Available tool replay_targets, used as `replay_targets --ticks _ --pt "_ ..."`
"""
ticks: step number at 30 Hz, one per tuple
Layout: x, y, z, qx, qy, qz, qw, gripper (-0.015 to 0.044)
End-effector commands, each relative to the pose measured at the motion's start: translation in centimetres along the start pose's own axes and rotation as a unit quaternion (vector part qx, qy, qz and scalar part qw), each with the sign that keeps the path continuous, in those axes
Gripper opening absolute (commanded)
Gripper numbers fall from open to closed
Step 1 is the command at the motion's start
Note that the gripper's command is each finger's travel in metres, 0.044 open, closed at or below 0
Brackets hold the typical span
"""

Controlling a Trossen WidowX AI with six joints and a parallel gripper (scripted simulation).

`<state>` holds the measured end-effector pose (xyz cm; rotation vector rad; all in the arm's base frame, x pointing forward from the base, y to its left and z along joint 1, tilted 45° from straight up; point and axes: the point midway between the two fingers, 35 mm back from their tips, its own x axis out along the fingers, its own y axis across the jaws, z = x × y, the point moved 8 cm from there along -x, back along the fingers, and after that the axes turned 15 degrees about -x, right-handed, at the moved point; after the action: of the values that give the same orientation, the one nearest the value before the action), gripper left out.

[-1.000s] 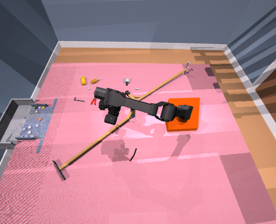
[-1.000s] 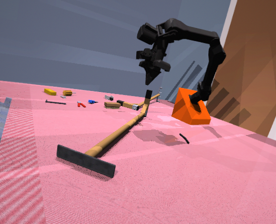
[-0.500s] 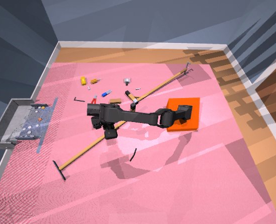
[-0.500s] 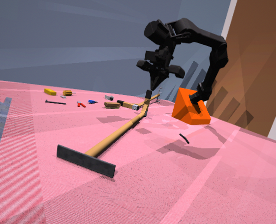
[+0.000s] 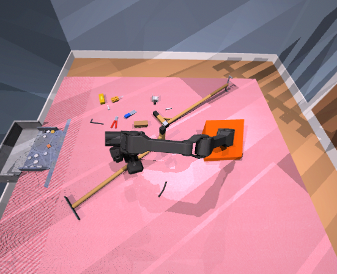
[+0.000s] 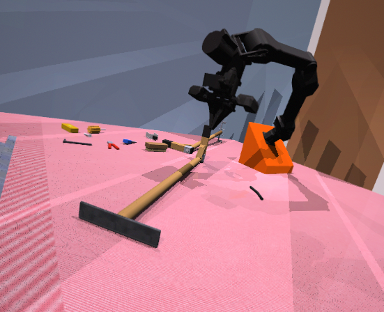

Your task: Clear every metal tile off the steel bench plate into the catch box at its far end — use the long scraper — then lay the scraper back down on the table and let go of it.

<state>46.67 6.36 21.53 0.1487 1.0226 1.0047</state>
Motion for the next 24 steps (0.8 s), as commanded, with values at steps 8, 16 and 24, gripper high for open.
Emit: replay_targets --ticks 8,16,24 --pt "3.1 -0.1 -0.4 0.004 0.005 0.002 1.000 0.0000" --pt "5.2 -0.1 -0.7 0.003 0.005 0.002 1.000 0.0000" --pt "7.3 0.1 -1.1 0.003 0.005 0.002 1.000 0.0000"
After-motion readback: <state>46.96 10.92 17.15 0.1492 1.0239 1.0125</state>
